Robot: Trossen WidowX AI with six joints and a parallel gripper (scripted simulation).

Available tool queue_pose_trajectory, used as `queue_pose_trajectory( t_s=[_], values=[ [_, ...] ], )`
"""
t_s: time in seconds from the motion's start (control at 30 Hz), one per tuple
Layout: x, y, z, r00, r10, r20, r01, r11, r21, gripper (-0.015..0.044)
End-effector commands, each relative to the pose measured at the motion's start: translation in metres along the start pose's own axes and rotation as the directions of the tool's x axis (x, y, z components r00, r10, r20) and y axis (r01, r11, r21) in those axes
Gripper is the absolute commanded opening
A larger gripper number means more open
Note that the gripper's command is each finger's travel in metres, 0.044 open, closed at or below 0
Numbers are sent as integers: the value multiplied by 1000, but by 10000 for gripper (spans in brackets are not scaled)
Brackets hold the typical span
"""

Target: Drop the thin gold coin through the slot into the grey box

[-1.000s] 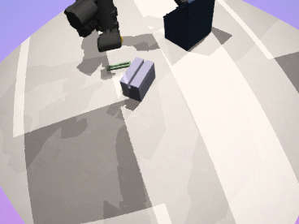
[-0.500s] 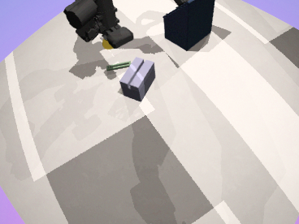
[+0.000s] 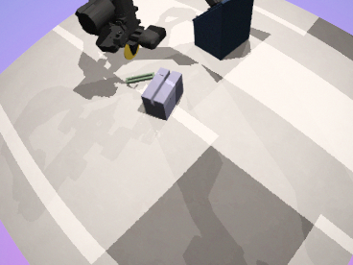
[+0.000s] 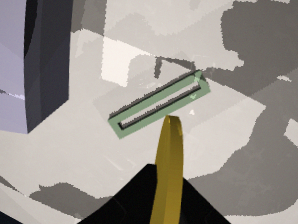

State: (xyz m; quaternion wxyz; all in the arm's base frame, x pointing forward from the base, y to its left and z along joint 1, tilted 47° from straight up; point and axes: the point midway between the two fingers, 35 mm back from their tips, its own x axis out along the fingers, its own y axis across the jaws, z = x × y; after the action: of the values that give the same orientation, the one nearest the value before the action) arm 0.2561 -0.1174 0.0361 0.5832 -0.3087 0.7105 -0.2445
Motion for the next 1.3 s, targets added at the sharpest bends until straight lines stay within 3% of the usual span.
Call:
queue_pose_trajectory(
  t_s=[0.0, 1.27],
  values=[
    [0, 1, 0, 1000, 5, -1, -5, 999, -41, 0],
    [-2, 83, 37, 1000, 14, 4, -14, 999, -43, 0]
  ],
)
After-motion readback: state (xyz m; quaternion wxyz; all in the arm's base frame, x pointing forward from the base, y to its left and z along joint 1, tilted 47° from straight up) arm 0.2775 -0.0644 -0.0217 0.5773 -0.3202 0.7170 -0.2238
